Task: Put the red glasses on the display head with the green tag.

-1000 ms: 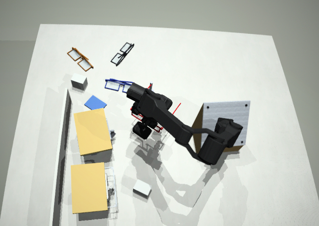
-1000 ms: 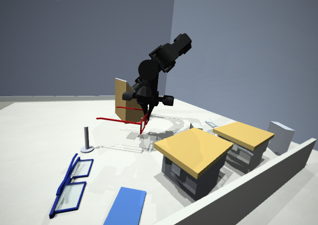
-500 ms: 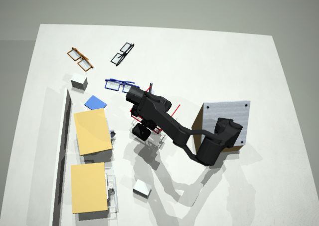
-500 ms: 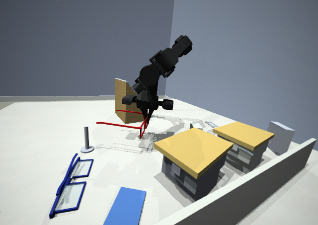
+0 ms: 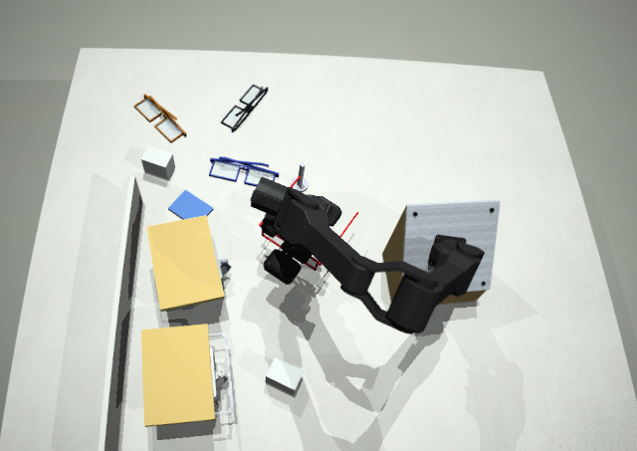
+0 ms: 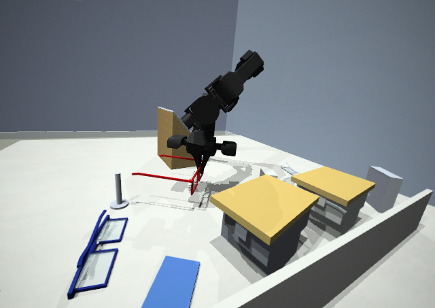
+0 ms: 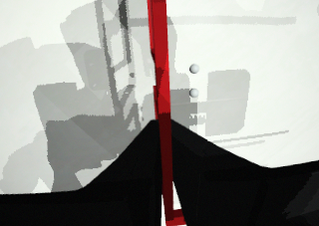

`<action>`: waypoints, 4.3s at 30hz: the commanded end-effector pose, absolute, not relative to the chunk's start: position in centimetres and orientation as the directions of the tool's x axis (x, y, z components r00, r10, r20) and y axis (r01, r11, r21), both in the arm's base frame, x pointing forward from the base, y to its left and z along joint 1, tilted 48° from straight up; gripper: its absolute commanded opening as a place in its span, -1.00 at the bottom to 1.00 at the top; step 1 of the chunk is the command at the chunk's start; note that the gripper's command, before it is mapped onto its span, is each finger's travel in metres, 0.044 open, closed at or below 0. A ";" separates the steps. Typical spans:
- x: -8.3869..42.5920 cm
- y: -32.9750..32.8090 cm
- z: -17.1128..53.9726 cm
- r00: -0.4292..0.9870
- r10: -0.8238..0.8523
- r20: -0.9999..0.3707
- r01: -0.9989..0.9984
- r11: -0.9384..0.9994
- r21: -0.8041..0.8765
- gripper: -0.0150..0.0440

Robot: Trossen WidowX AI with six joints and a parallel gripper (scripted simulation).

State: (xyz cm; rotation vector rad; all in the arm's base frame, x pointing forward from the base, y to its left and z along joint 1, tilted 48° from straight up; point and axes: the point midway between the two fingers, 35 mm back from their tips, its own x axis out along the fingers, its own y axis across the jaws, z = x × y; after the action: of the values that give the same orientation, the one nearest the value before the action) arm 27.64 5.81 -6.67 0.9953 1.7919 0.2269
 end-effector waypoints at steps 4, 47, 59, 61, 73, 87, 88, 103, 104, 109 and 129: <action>27.5 6.4 -7.1 -0.128 0.719 -0.683 0.526 0.633 0.568 -0.49; 26.7 8.8 -9.1 -0.131 0.719 -0.682 0.520 0.636 0.571 -0.13; 26.6 8.6 -9.2 -0.131 0.720 -0.682 0.521 0.635 0.571 -0.13; 26.6 8.4 -9.2 -0.131 0.720 -0.681 0.521 0.635 0.571 -0.13; 26.2 7.7 -9.2 -0.131 0.723 -0.679 0.525 0.631 0.571 -0.13; 27.4 4.6 -5.2 -0.130 0.722 -0.679 0.526 0.631 0.571 -0.13; 27.4 4.6 -5.2 -0.130 0.722 -0.679 0.526 0.631 0.571 -0.13; 27.1 4.4 -5.6 -0.130 0.722 -0.679 0.520 0.633 0.573 0.01; 27.1 4.4 -5.6 -0.130 0.722 -0.679 0.520 0.633 0.573 -0.02; 27.1 4.4 -5.6 -0.130 0.722 -0.679 0.520 0.633 0.573 -0.02; 26.9 6.2 -7.4 -0.129 0.721 -0.680 0.520 0.633 0.573 -0.02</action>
State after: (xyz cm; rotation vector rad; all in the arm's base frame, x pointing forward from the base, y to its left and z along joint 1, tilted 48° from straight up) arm 27.04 5.75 -7.01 0.9919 1.7900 0.2371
